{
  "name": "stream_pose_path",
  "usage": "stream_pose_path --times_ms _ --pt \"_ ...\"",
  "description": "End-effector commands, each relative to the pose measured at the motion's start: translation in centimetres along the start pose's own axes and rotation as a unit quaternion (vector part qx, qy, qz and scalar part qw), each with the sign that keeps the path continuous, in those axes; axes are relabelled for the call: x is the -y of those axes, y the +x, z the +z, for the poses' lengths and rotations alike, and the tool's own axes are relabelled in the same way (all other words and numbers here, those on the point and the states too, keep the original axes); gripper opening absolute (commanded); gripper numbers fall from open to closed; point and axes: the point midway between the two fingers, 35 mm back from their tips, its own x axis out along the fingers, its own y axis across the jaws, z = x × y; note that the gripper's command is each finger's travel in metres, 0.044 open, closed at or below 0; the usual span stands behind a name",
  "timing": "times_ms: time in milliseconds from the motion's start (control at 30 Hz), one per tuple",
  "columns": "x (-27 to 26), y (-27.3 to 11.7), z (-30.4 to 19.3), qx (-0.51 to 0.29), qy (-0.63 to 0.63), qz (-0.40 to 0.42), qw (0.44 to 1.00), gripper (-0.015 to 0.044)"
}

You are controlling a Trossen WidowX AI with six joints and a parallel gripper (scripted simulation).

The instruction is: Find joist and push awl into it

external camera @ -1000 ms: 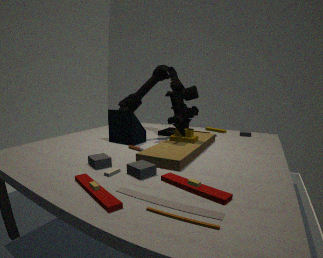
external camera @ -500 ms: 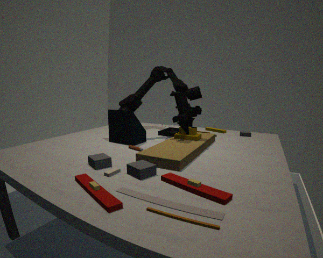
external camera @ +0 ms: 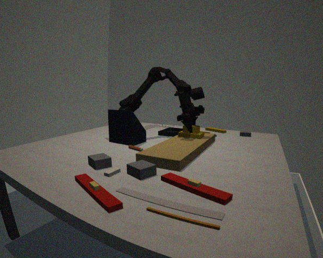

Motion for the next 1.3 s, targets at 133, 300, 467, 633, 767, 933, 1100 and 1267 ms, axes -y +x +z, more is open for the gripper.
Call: stream_pose_path --times_ms 133,300,467,633,767,933,1100,1267 --pt "-3.0 0.0 0.0 0.000 -0.002 0.001 1.000 0.0000" --pt "-4.7 0.0 0.0 0.000 -0.002 0.002 1.000 0.0000" --pt "-6.5 0.0 0.0 0.000 -0.002 0.002 1.000 0.0000" --pt "-6.6 0.0 0.1 0.000 -0.003 0.002 1.000 0.0000" --pt "-6.6 0.0 0.1 0.000 -0.003 0.002 1.000 0.0000" --pt "-6.9 0.0 0.0 0.000 -0.002 0.003 1.000 0.0000" --pt "-5.3 0.0 0.0 0.000 -0.002 0.002 1.000 0.0000" --pt "-3.5 0.0 0.0 0.000 -0.002 0.002 1.000 0.0000"
